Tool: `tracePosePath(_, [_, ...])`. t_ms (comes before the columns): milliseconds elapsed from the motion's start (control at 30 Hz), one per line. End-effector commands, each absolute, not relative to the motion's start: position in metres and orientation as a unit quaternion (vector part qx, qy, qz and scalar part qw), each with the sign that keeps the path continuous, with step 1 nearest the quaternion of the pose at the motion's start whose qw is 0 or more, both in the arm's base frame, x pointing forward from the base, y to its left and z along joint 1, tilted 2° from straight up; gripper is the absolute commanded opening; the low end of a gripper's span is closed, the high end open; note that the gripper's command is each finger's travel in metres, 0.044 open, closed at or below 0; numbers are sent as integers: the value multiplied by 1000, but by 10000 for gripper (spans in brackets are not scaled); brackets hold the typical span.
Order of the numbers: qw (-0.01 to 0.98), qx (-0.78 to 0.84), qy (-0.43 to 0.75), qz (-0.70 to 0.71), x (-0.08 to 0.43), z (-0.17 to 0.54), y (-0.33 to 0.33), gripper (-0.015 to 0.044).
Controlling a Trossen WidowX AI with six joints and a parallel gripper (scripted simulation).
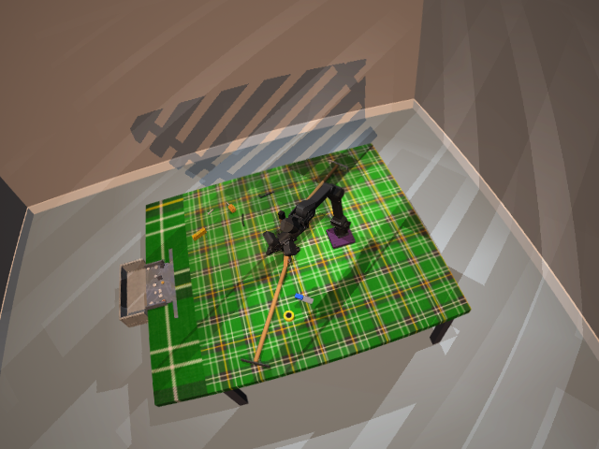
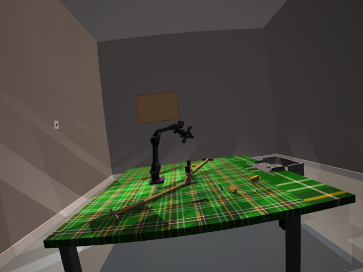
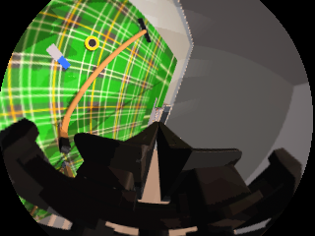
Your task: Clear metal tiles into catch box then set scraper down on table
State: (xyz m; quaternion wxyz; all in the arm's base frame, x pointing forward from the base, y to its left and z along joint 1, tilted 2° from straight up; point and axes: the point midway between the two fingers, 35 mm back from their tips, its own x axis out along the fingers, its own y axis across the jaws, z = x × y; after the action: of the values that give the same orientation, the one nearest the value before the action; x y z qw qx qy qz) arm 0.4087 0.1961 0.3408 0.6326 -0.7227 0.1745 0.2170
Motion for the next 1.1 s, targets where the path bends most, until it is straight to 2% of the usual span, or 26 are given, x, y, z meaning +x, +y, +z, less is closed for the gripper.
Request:
tracePosePath(0, [647, -700, 209, 220, 412, 328, 178, 0])
tracePosePath(1067, [733, -507, 418, 178, 408, 272, 59, 0])
